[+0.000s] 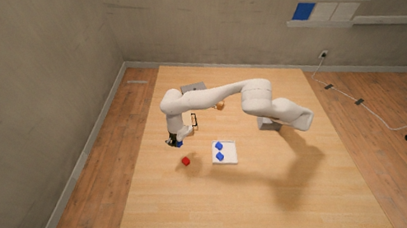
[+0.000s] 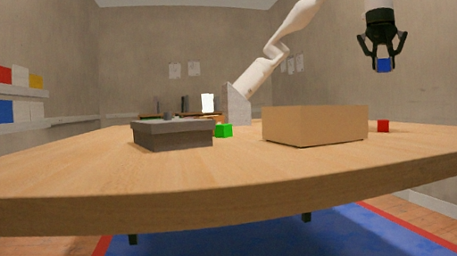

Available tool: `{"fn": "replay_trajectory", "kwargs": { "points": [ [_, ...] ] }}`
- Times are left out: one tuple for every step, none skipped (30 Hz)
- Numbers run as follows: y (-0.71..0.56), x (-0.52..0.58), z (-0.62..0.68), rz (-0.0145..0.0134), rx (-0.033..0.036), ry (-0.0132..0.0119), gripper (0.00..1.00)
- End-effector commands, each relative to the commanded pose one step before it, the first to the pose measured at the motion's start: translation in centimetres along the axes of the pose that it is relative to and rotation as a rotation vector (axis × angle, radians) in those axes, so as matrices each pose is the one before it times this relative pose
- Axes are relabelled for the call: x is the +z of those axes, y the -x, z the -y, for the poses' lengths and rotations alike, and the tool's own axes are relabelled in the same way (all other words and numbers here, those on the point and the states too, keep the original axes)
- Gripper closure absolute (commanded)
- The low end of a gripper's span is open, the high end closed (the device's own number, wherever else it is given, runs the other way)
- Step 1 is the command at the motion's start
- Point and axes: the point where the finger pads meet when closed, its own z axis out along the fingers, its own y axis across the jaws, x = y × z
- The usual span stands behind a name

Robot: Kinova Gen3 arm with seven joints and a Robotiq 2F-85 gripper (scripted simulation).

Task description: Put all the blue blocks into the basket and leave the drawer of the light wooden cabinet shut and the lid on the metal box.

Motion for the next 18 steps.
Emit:
{"fn": "replay_trajectory", "kwargs": {
  "points": [
    [0.045,-0.246,-0.021,0.00172,0.00004,0.0011,0.9],
    [0.0,-0.156,0.0,0.0,0.0,0.0,0.9],
    [0.0,-0.132,0.0,0.0,0.0,0.0,0.9],
    [0.0,-0.11,0.0,0.0,0.0,0.0,0.9],
    [0.0,-0.089,0.0,0.0,0.0,0.0,0.9],
    [0.0,-0.069,0.0,0.0,0.0,0.0,0.9],
    [0.0,-0.052,0.0,0.0,0.0,0.0,0.9],
    [0.0,-0.036,0.0,0.0,0.0,0.0,0.9],
    [0.0,-0.022,0.0,0.0,0.0,0.0,0.9],
    [0.0,-0.012,0.0,0.0,0.0,0.0,0.9],
    [0.0,-0.005,0.0,0.0,0.0,0.0,0.9],
    [0.0,-0.001,0.0,0.0,0.0,0.0,0.9],
    [0.0,0.0,0.0,0.0,0.0,0.0,0.9],
    [0.0,0.0,0.0,0.0,-0.00002,0.0,0.9],
    [-0.002,-0.001,0.001,-0.00002,-0.00014,0.00003,0.9],
    [-0.004,-0.002,0.004,-0.00004,-0.00037,0.00008,0.9],
    [0.0,0.0,0.0,0.0,0.0,0.0,0.9],
    [0.0,0.0,0.0,0.0,0.0,0.0,0.9]
  ]
}}
